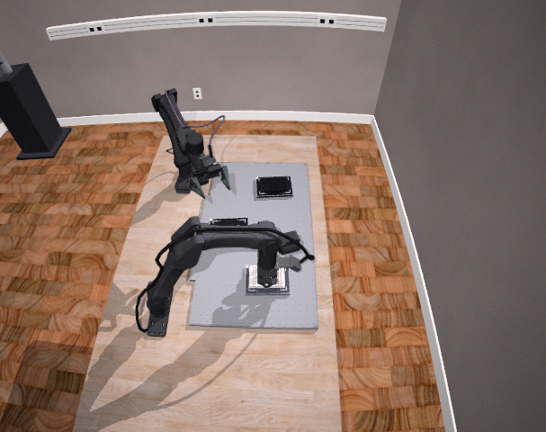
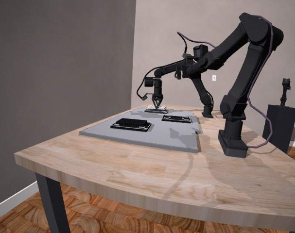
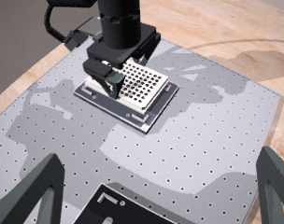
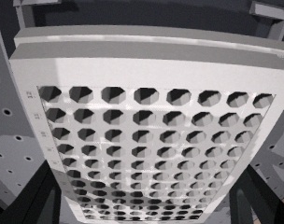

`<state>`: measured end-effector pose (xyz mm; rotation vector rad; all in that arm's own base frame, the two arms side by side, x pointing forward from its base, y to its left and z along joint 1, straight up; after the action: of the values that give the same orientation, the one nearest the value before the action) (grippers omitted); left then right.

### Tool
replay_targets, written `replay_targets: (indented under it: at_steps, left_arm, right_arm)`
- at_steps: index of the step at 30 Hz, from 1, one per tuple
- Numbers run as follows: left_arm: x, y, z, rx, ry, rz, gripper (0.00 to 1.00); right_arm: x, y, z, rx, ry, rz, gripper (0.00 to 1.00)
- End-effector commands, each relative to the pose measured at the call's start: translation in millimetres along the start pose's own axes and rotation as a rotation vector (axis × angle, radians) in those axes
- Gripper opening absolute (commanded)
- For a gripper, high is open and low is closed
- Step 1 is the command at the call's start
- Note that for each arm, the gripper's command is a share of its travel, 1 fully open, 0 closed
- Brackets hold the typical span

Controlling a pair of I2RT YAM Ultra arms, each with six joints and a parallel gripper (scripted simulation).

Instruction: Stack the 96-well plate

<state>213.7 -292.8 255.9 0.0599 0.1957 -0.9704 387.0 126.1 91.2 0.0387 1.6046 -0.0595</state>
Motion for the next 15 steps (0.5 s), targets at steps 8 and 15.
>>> replay_targets:
  at_steps: [8, 15]
  left_arm:
    - [-9.5, 1.4, 4.5, 0.003, 0.020, 0.009, 1.00]
    - [-34.1, -2.7, -2.0, -0.016, 0.153, 0.030, 1.00]
  right_arm:
    - [-41.4, 0.5, 2.2, 0.007, -0.059, 0.026, 0.80]
    - [-41.4, 0.5, 2.3, 0.007, -0.059, 0.027, 0.80]
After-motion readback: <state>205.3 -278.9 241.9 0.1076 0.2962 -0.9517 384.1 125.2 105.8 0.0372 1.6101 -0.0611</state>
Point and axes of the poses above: on each arm, the point where the finger pads meet when closed, its own x axis out along the fingers, its own y axis across the jaws, z = x × y, the point moved 4 cm from there along -x, back along the fingers, and after that the axes turned 5 degrees about x, right-handed, at the moved point
